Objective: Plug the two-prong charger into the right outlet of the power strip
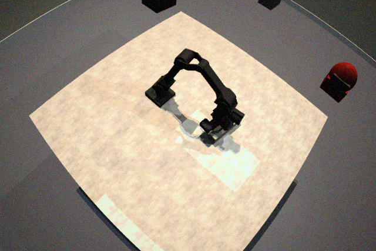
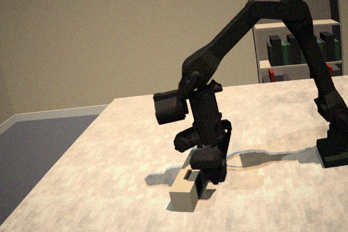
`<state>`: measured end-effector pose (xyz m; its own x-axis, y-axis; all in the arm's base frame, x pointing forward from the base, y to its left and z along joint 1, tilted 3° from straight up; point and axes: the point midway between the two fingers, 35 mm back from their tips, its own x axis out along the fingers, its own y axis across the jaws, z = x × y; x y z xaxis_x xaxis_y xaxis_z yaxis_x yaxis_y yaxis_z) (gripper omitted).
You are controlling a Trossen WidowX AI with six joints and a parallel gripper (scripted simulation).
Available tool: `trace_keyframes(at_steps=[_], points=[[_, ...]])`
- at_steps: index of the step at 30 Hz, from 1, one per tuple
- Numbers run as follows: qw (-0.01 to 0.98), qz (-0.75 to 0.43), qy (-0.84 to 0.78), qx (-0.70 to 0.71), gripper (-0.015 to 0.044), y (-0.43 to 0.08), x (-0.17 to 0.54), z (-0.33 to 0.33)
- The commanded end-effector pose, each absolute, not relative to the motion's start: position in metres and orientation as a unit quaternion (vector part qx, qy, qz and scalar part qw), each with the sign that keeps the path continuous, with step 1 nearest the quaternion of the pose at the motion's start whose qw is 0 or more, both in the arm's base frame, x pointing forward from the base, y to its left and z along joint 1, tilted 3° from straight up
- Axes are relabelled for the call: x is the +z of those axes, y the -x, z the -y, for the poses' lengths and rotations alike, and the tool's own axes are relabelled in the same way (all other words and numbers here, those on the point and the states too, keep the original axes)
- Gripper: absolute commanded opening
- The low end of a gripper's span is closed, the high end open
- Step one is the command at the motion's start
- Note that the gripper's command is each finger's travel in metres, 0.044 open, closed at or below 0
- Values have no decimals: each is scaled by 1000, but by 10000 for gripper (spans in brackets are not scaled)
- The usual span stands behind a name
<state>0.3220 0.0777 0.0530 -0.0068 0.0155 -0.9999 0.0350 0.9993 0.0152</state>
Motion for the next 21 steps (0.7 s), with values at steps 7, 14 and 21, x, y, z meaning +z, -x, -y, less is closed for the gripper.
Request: trace_keyframes(at_steps=[7, 14, 21], points=[[707, -707, -19, -10, 440, -319, 53, -77], [708, -706, -19, -10, 440, -316, 53, -78], [708, -706, -19, -10, 440, -308, 52, -78]])
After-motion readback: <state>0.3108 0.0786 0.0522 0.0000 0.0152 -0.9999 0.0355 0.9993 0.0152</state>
